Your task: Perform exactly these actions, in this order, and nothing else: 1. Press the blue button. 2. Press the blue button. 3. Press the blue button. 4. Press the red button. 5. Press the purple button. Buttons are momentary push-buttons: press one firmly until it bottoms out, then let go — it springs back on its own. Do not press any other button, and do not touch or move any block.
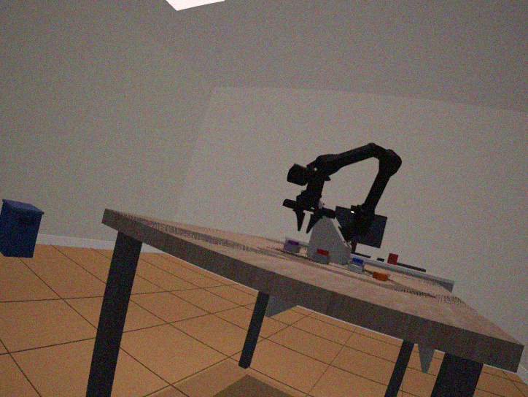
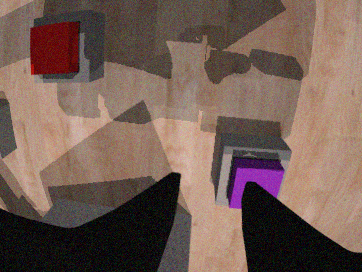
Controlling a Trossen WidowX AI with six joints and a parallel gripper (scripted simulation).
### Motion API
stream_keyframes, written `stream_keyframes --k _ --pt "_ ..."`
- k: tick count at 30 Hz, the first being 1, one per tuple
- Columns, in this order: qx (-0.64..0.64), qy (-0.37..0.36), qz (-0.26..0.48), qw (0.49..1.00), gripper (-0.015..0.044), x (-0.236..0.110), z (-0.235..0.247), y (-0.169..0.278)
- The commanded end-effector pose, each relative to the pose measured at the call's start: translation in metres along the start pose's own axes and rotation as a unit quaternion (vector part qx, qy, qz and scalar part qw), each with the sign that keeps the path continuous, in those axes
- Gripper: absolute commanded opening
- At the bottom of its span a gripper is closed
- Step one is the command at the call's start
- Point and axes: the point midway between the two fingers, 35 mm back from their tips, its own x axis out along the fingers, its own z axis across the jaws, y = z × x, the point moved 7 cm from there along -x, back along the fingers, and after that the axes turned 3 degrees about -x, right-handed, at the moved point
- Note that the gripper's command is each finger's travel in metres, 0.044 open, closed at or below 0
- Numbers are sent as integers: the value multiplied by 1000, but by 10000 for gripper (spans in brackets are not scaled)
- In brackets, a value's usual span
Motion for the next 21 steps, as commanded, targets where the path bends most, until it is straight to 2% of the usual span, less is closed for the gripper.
stream_keyframes --k 1,8,15,21 --pt "-12 22 -12 1000 230 -24 54 -38" --pt "-14 17 -18 1000 400 -44 178 -64" --pt "-21 -15 -10 1000 400 -55 292 -36" --pt "-21 -17 -9 1000 400 -55 298 -33"
